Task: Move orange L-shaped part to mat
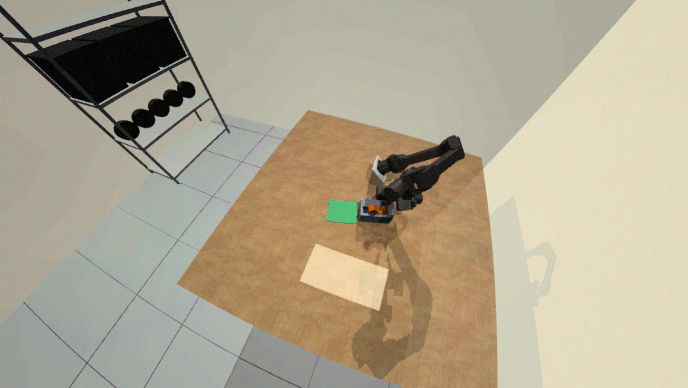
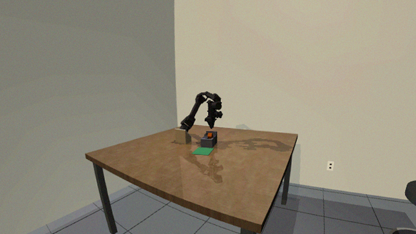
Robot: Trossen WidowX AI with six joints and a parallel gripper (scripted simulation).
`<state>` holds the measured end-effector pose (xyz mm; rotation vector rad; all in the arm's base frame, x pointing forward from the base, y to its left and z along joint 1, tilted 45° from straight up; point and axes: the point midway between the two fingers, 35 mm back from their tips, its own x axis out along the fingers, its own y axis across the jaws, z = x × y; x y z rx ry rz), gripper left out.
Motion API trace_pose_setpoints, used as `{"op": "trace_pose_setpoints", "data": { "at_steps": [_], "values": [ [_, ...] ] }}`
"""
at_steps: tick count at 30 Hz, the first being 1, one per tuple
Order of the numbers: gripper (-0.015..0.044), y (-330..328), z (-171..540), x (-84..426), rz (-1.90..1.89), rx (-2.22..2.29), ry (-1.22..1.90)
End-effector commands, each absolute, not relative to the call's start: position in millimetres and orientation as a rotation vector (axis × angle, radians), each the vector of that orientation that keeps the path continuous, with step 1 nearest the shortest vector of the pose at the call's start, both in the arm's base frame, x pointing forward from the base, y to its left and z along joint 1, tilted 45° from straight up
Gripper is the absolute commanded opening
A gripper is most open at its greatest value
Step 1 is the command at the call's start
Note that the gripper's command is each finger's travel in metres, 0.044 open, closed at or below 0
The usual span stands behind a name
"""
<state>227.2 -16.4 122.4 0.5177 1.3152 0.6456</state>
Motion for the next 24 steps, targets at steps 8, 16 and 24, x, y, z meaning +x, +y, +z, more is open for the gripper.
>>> {"op": "trace_pose_setpoints", "data": {
  "at_steps": [8,16,24],
  "values": [
    [0.0180,-37.2,141.9,221.6,0.653,0.514,1.310],
    [0.0180,-34.4,139.2,221.3,0.652,0.523,1.312],
    [0.0180,-34.4,139.2,221.3,0.652,0.523,1.312]
  ]
}}
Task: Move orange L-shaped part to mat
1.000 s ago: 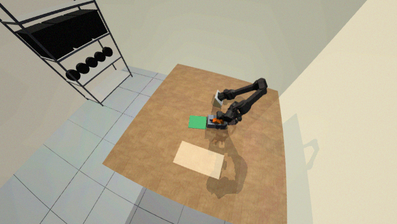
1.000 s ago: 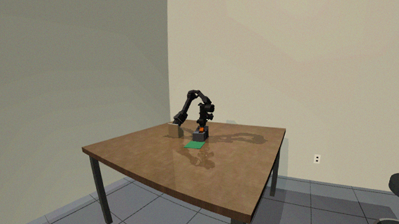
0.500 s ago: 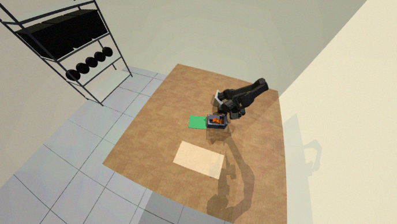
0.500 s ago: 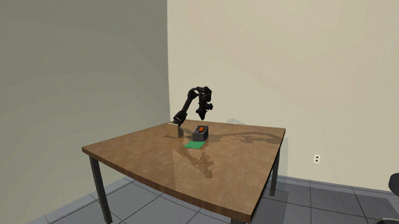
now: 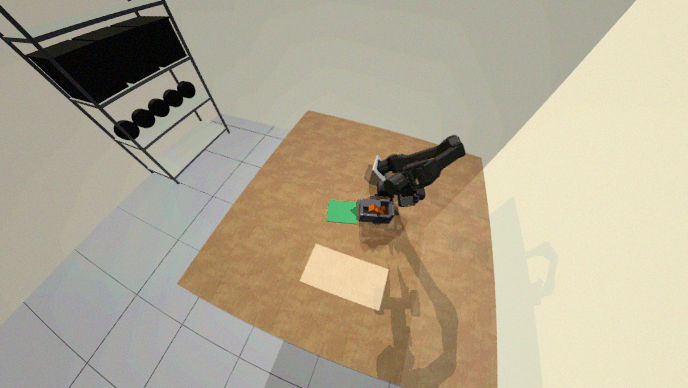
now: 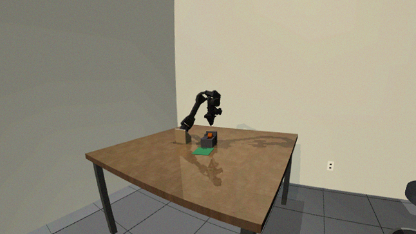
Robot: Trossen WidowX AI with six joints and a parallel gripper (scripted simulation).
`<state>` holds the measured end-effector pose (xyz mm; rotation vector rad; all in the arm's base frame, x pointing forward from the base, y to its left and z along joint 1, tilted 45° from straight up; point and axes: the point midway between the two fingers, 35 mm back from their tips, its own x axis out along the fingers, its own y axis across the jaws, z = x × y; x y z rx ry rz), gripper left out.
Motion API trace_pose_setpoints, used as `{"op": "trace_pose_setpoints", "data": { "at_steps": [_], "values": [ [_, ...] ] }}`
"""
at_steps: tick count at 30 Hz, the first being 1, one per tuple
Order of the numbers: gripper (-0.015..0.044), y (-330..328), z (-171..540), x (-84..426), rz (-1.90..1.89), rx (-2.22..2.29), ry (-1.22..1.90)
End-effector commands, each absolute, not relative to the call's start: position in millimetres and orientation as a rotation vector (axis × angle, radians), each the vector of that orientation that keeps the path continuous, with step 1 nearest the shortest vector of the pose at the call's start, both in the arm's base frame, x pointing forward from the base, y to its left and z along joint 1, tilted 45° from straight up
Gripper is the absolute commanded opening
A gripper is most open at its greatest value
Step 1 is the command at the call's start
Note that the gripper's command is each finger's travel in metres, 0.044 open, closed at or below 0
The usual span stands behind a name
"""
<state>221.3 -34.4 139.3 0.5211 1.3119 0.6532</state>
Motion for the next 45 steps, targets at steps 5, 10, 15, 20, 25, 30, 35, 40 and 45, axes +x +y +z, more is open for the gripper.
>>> {"op": "trace_pose_setpoints", "data": {
  "at_steps": [5,10,15,20,25,30,35,40,45],
  "values": [
    [0.0180,-34,139,221,0.652,0.523,1.312],
    [0.0233,-36,138,222,0.619,0.564,1.332],
    [0.0280,-50,128,229,0.356,0.877,1.461],
    [0.0280,-70,112,237,-0.048,1.297,1.582],
    [0.0280,-89,95,243,-0.483,1.686,1.626],
    [0.0280,-92,93,243,-0.546,1.738,1.626],
    [0.0280,-92,93,243,-0.546,1.738,1.626],
    [0.0280,-91,92,244,-0.546,1.738,1.626],
    [0.0280,-79,80,246,-0.546,1.738,1.626]
  ]
}}
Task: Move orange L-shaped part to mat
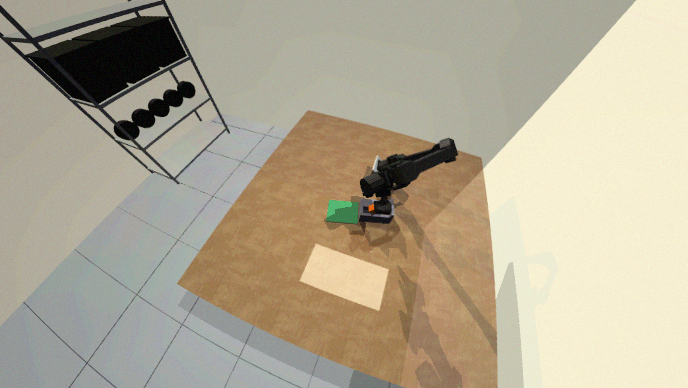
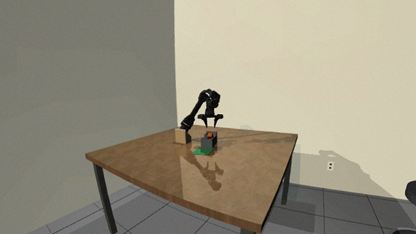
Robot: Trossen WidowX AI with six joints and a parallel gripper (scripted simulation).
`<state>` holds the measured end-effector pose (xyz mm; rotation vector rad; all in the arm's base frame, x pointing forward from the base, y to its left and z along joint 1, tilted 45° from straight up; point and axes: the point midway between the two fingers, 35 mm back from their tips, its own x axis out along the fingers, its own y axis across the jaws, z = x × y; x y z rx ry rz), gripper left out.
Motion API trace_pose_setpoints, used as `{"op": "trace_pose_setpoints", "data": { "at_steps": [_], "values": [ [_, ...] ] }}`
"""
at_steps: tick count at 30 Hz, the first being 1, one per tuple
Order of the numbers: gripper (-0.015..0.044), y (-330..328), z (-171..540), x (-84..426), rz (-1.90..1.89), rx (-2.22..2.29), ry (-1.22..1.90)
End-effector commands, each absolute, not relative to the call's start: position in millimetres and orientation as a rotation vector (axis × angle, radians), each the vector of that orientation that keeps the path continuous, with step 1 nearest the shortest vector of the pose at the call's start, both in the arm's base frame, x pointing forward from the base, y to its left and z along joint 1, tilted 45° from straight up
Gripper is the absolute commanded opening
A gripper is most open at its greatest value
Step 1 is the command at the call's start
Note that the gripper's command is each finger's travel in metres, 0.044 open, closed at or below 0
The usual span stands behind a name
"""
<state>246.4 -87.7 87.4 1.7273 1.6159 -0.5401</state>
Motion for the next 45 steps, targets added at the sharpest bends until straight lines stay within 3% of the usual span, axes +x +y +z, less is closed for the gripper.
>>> {"op": "trace_pose_setpoints", "data": {
  "at_steps": [1,39,43,45],
  "values": [
    [0.0280,-76,76,247,-0.545,1.738,1.626],
    [0.0280,-36,37,254,-0.542,1.740,1.626],
    [0.0175,-39,40,255,-0.539,1.731,1.622],
    [0.0162,-39,40,255,-0.539,1.731,1.622]
  ]
}}
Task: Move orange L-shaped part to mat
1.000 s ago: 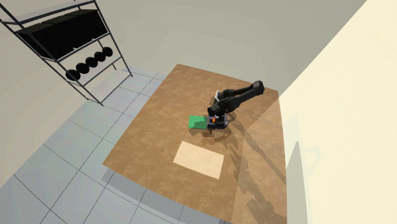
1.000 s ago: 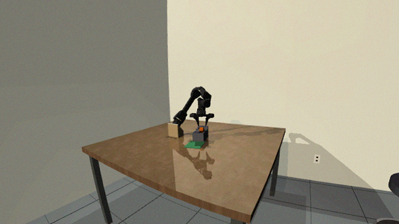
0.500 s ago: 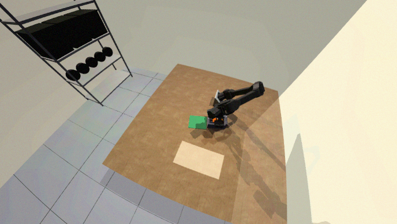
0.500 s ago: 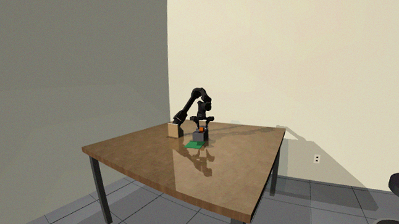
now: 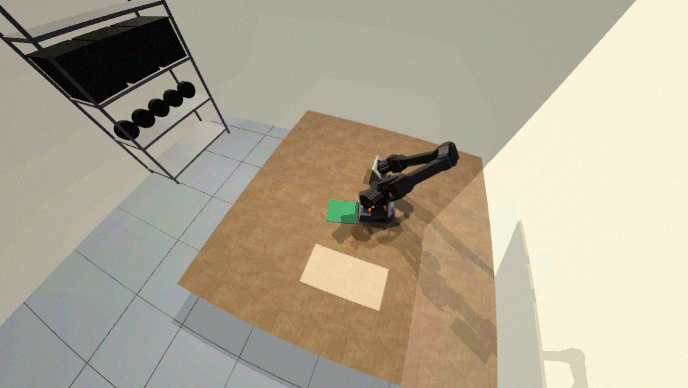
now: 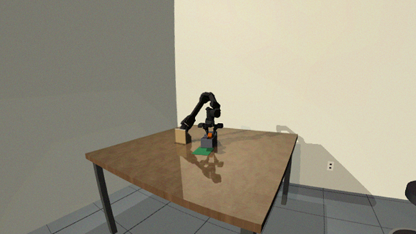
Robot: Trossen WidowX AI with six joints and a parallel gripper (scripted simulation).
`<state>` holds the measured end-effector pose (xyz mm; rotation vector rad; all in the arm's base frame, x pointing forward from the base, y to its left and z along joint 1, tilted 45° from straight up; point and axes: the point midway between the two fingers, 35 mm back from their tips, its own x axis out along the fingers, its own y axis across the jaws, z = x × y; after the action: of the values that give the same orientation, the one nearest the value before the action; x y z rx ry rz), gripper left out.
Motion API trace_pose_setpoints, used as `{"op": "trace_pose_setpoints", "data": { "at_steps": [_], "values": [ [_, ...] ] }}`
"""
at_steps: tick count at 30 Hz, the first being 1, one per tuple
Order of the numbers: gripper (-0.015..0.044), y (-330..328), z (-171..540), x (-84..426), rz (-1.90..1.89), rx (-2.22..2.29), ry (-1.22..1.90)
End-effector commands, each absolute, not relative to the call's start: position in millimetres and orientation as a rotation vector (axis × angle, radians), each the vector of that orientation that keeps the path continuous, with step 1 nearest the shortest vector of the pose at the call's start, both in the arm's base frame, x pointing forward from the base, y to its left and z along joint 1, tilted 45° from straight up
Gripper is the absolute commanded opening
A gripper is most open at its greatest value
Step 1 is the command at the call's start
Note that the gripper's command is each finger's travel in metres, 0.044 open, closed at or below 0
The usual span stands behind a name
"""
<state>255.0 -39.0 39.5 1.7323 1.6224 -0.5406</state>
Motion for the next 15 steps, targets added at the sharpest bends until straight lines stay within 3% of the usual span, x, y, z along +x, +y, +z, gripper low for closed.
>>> {"op": "trace_pose_setpoints", "data": {
  "at_steps": [1,9,13,15],
  "values": [
    [0.0155,-39.1,39.8,255.2,-0.539,1.731,1.622],
    [0.0102,-39.1,39.8,255.2,-0.539,1.731,1.622],
    [0.0000,-39.1,39.8,255.2,-0.539,1.731,1.622],
    [0.0000,-39.1,39.8,255.2,-0.539,1.731,1.622]
  ]
}}
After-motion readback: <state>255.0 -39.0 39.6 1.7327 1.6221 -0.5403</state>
